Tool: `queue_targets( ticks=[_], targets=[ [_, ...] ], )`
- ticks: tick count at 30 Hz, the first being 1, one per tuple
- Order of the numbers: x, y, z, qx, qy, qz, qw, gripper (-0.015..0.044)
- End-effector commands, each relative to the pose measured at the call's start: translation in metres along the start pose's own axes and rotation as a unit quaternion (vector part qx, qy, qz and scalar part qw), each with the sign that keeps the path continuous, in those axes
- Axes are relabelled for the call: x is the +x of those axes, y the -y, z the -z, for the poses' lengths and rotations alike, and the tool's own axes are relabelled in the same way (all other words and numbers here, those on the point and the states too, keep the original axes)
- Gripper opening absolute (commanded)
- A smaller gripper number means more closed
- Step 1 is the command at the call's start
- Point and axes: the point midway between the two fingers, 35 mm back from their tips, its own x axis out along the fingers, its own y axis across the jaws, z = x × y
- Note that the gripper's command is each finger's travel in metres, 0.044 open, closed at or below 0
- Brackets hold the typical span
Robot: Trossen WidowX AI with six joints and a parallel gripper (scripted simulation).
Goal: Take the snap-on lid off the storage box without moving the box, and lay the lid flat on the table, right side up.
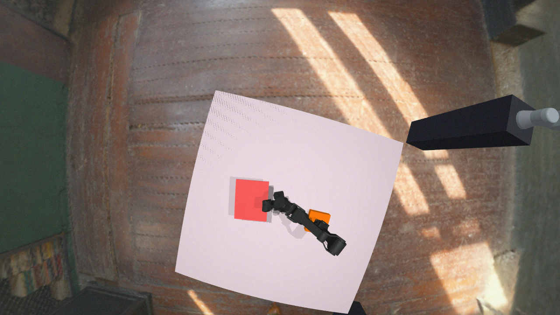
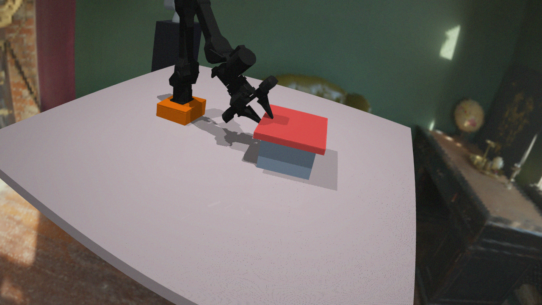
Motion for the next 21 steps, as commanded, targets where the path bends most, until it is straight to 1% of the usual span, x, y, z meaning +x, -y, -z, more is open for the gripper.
queue_targets(
  ticks=[1,21],
  targets=[
    [-0.0012,-0.0012,0.0001,0.0,0.0,-0.001,1.0,0.0],
    [-0.0041,-0.0041,0.0003,0.0,0.0,-0.001,1.0,0.0]
  ],
)
